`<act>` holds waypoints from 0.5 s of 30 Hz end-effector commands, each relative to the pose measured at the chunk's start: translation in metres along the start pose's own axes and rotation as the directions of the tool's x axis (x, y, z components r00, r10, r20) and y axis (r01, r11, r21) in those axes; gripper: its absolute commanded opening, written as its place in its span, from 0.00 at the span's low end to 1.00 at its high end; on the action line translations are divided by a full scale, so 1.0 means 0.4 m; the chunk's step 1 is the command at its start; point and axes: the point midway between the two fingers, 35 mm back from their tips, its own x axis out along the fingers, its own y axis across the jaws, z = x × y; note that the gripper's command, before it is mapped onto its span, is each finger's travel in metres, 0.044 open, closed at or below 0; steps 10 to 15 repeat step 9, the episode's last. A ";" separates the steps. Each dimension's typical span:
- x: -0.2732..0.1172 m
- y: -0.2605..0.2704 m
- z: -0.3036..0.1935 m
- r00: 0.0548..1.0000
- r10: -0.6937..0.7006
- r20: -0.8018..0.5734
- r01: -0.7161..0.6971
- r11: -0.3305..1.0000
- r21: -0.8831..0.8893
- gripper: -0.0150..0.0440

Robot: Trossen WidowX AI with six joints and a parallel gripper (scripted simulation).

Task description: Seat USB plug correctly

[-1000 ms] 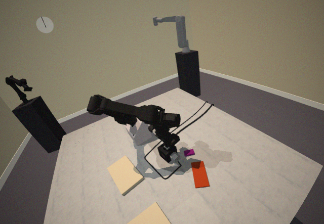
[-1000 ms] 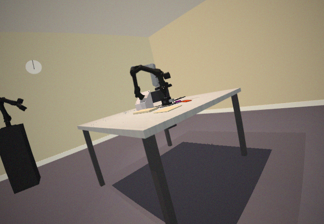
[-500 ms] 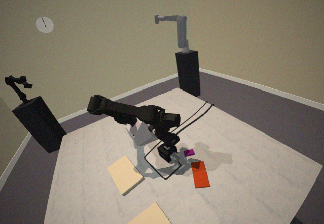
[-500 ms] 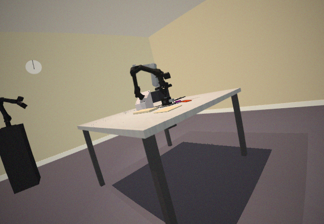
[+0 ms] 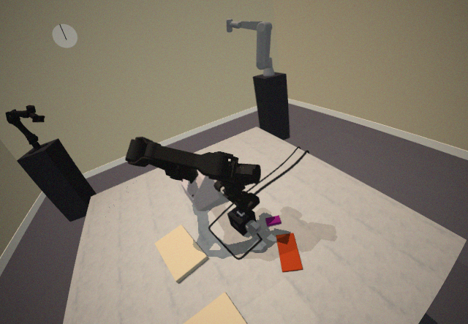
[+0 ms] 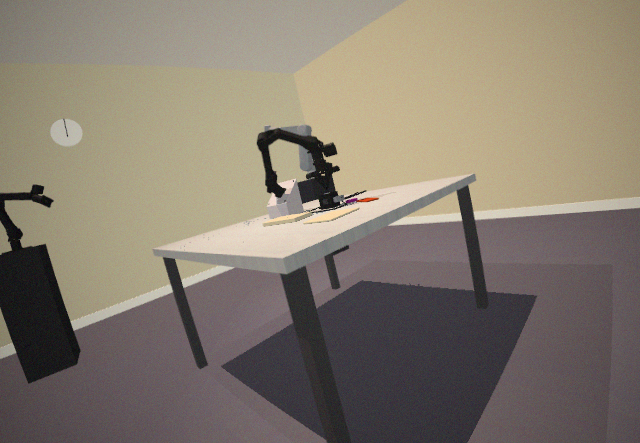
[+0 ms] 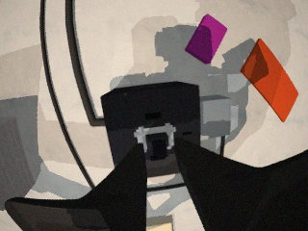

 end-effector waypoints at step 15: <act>-0.027 0.000 0.002 1.000 0.000 0.001 0.000 1.000 0.001 0.42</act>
